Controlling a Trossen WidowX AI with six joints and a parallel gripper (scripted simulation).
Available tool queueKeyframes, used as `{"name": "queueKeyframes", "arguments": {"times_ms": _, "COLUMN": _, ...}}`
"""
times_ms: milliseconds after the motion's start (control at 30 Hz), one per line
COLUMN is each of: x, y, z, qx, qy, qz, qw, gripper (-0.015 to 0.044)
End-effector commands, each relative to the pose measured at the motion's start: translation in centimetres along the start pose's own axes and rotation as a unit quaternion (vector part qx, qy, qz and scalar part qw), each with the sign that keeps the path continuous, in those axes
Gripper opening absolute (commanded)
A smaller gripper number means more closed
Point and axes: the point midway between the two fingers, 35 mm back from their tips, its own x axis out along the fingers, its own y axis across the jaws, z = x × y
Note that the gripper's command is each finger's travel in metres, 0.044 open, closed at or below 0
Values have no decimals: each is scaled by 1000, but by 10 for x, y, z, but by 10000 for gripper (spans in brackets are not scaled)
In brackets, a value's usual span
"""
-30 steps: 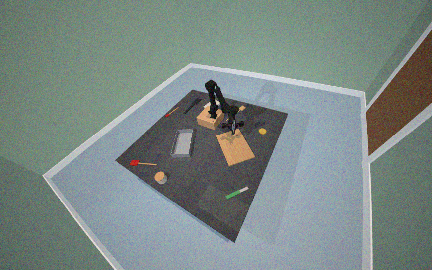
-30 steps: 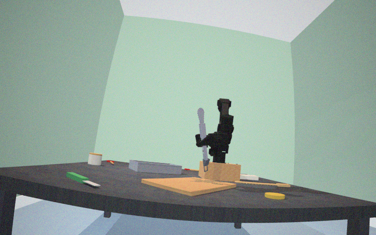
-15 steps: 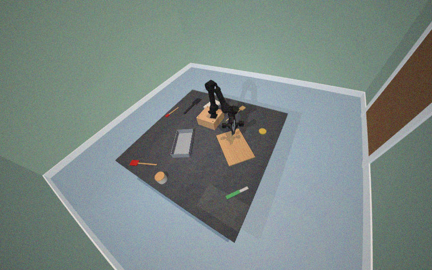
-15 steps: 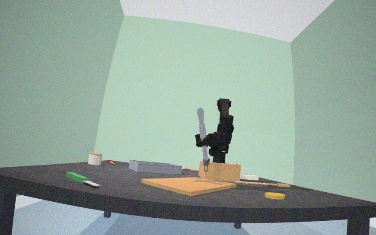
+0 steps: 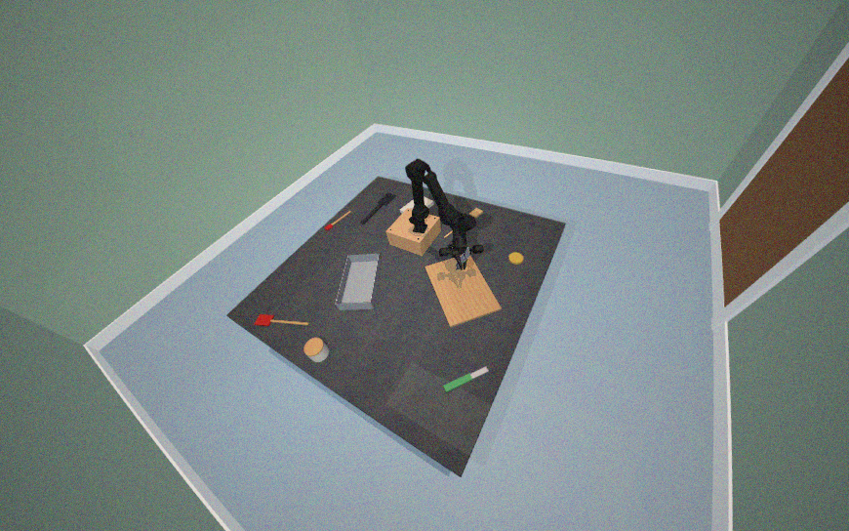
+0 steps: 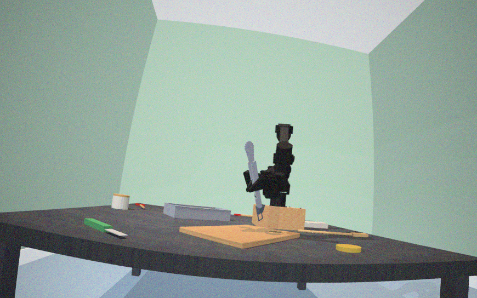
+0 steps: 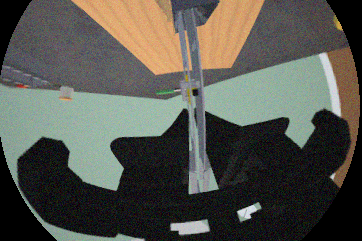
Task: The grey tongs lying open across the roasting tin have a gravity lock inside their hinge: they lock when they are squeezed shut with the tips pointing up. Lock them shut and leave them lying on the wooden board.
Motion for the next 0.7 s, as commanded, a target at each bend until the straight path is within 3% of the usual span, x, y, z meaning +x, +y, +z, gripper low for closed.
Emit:
{"name": "queueKeyframes", "arguments": {"times_ms": 0, "x": 7, "y": -4, "z": -5, "qx": 1, "qy": -20, "qz": -4, "qw": 1000, "gripper": -150}}
{"name": "queueKeyframes", "arguments": {"times_ms": 667, "x": 31, "y": -8, "z": 0, "qx": -19, "qy": -183, "qz": -14, "qw": 983, "gripper": -150}}
